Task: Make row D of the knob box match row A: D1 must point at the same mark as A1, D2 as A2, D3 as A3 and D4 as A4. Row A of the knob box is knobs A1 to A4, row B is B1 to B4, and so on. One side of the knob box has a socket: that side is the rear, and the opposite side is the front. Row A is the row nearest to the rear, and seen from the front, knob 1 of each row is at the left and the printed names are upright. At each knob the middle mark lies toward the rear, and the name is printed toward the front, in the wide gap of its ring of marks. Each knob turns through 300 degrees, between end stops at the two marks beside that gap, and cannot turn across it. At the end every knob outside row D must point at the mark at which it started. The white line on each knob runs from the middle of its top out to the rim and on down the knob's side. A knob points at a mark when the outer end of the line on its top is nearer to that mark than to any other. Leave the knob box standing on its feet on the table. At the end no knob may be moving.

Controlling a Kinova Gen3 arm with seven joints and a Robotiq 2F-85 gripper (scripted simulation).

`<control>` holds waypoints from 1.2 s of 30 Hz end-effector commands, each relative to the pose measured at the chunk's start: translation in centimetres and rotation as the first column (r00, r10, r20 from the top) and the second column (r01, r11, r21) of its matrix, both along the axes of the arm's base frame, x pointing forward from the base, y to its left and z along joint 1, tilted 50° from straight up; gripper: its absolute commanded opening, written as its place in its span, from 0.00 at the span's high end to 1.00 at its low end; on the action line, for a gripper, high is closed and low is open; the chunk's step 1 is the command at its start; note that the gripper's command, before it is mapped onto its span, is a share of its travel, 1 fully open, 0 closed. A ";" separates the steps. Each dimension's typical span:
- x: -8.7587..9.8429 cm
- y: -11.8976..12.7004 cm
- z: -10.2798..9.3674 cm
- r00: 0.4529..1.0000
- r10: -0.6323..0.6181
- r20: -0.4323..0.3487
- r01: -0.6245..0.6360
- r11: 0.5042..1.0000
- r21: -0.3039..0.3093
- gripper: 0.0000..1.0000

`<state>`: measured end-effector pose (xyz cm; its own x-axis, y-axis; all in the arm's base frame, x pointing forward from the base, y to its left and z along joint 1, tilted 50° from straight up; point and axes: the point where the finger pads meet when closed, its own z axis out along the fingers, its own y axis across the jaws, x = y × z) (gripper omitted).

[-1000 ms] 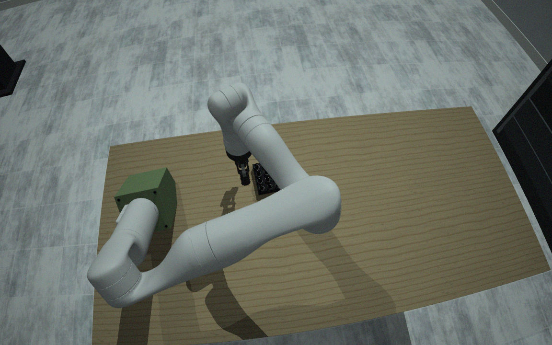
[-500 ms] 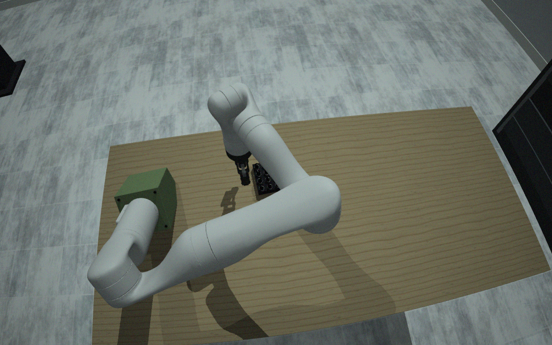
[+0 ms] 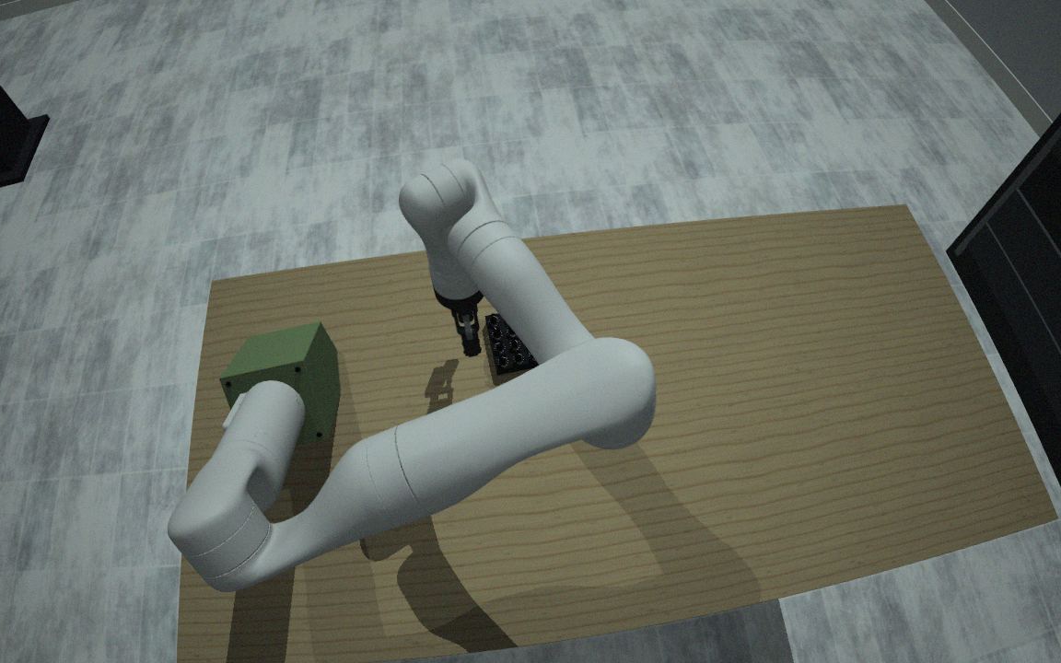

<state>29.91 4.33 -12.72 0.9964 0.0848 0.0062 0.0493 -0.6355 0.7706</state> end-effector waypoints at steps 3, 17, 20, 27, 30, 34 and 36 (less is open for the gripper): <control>0.0 0.1 0.0 1.000 0.001 0.001 -0.001 1.000 0.001 0.00; 0.1 0.1 0.0 1.000 -0.015 0.020 0.015 1.000 0.003 0.00; 0.2 0.1 0.1 0.999 -0.025 0.033 0.025 1.000 0.005 0.00; 0.3 0.1 0.1 0.997 -0.051 0.064 0.051 0.999 0.009 0.00; 0.4 0.1 0.1 0.993 -0.072 0.089 0.071 0.997 0.013 0.00; 0.5 0.1 0.2 0.986 -0.107 0.129 0.105 0.994 0.021 0.00; 0.6 0.2 0.2 0.980 -0.127 0.153 0.124 0.992 0.026 0.00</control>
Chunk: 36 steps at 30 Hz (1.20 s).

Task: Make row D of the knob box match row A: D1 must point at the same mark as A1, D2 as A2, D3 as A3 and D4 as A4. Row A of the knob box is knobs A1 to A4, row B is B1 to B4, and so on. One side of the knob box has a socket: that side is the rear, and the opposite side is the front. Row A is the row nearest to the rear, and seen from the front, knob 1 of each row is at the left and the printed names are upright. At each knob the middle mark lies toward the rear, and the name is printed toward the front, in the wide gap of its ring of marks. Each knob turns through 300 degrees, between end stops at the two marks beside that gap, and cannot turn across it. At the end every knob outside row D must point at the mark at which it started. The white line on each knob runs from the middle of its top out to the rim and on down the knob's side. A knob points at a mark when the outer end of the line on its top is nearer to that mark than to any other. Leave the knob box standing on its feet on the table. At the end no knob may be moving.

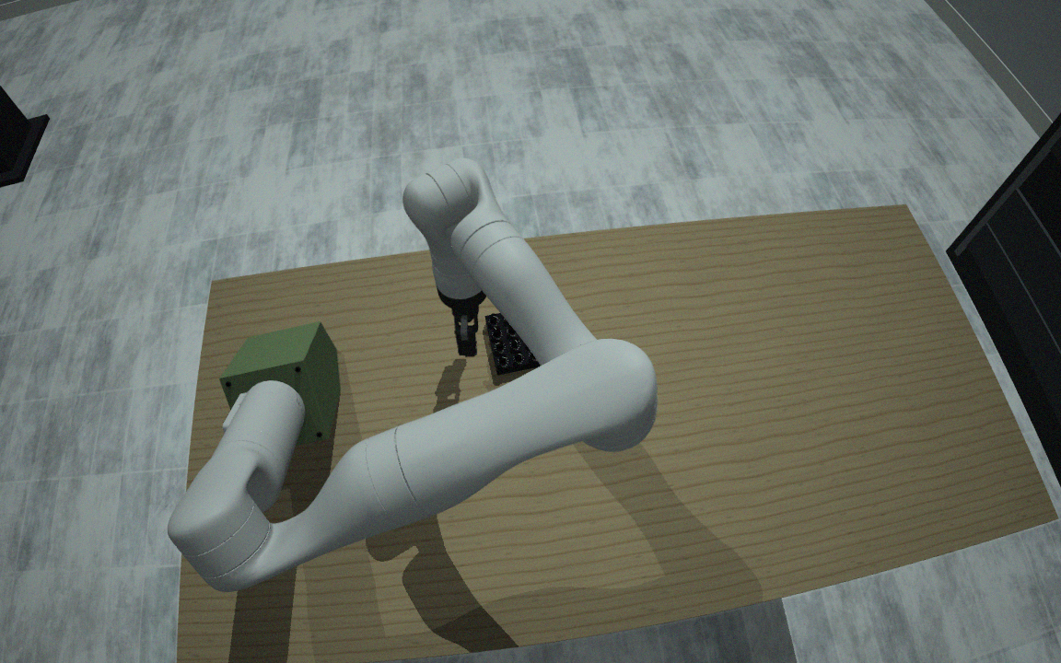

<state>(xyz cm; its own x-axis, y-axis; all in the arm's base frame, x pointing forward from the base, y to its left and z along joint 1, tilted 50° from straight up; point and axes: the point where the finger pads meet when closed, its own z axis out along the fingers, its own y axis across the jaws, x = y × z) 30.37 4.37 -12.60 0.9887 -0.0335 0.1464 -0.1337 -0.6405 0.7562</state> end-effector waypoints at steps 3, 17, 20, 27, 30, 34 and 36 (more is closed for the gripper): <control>0.3 0.1 0.1 0.998 -0.043 0.056 0.042 0.999 0.008 0.00; 1.2 0.2 0.4 0.939 -0.221 0.264 0.214 0.975 0.057 0.00; 1.4 0.2 0.5 0.906 -0.274 0.323 0.263 0.962 0.079 0.00; 1.9 0.3 0.7 0.828 -0.366 0.424 0.345 0.930 0.127 0.00; 2.2 0.3 0.8 0.768 -0.421 0.483 0.394 0.905 0.163 0.00; 2.6 0.3 1.0 0.669 -0.492 0.557 0.453 0.864 0.219 0.00; 2.8 0.3 1.1 0.613 -0.525 0.590 0.480 0.841 0.250 0.00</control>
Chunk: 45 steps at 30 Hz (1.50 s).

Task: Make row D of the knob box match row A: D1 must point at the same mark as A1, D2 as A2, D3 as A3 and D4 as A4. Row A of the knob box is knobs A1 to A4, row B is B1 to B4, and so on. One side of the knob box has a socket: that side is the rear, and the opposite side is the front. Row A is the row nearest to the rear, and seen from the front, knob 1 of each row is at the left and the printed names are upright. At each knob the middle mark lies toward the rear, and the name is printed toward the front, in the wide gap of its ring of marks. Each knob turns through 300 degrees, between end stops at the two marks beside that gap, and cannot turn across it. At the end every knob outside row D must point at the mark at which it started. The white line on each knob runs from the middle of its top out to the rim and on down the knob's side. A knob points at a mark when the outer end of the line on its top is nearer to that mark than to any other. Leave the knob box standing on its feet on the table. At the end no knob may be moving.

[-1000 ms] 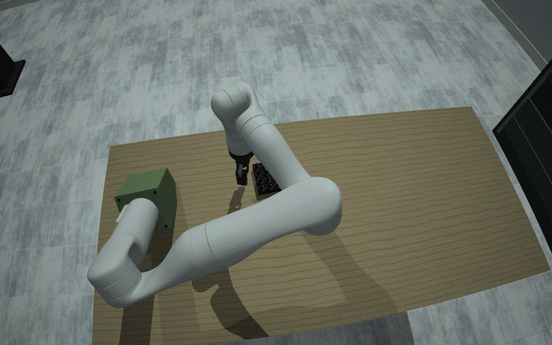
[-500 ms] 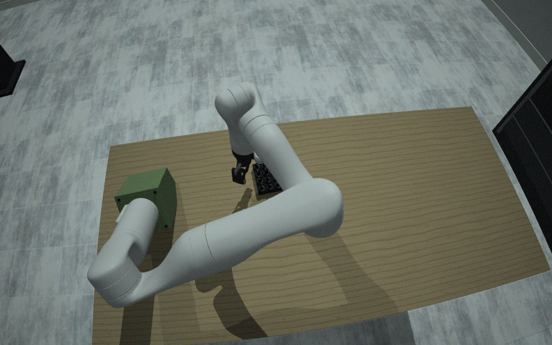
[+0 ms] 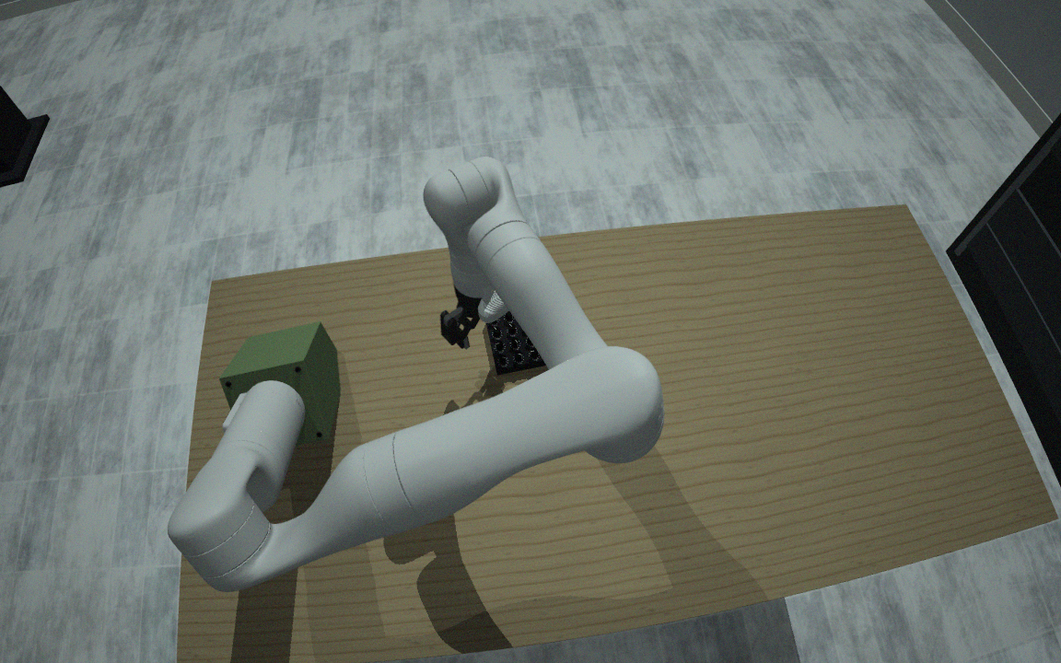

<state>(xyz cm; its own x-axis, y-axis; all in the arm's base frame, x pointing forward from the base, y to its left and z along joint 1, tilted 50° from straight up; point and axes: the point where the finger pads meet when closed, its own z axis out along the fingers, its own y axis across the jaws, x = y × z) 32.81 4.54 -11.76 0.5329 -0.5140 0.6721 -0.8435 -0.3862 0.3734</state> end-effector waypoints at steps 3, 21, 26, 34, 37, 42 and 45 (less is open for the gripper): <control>0.7 0.2 0.3 0.988 -0.094 0.120 0.092 0.996 0.019 0.00; 2.4 0.2 1.1 0.734 -0.447 0.512 0.416 0.891 0.181 0.00; 2.9 0.1 1.3 0.617 -0.523 0.589 0.479 0.843 0.246 0.00; 3.8 0.1 1.8 0.348 -0.634 0.691 0.561 0.731 0.388 0.00; 4.1 0.1 1.9 0.242 -0.661 0.711 0.576 0.687 0.442 0.00; 4.4 0.0 2.1 0.137 -0.679 0.721 0.584 0.644 0.495 0.00; 4.7 0.0 2.3 0.035 -0.690 0.723 0.584 0.601 0.546 0.00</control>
